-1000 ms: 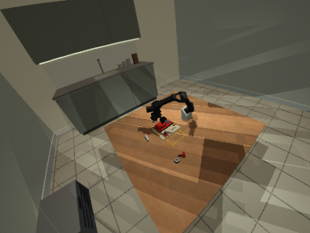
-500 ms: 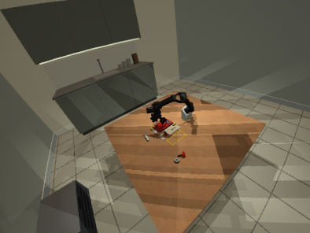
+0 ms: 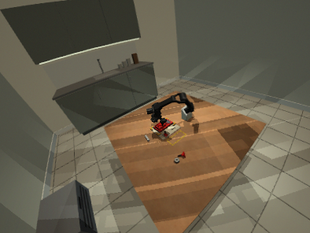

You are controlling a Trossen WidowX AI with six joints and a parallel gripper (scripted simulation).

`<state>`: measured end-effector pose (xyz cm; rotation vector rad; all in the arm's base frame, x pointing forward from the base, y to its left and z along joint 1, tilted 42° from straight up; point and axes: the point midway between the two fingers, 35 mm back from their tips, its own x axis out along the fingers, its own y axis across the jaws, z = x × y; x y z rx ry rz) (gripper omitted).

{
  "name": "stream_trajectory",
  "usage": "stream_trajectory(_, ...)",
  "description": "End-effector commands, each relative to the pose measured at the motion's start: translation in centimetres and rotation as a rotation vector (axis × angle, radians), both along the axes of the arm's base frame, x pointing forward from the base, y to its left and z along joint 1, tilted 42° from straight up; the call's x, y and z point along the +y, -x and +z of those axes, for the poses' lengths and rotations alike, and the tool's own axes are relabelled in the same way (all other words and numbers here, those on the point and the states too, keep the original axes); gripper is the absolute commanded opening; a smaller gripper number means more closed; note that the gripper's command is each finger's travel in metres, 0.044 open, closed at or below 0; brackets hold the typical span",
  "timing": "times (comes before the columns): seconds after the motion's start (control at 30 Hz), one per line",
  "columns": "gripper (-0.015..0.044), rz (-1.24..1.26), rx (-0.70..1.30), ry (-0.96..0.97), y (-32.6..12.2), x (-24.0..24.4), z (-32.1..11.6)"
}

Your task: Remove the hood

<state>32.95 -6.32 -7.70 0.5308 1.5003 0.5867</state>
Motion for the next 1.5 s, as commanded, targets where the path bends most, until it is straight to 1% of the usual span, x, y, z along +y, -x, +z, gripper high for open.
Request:
stream_trajectory(0.0, 0.0440, -0.005, 0.013, -0.008, 0.3, 0.4, -0.3)
stream_trajectory(1.47, 0.0440, -0.005, 0.013, -0.009, 0.4, 1.7, -1.8)
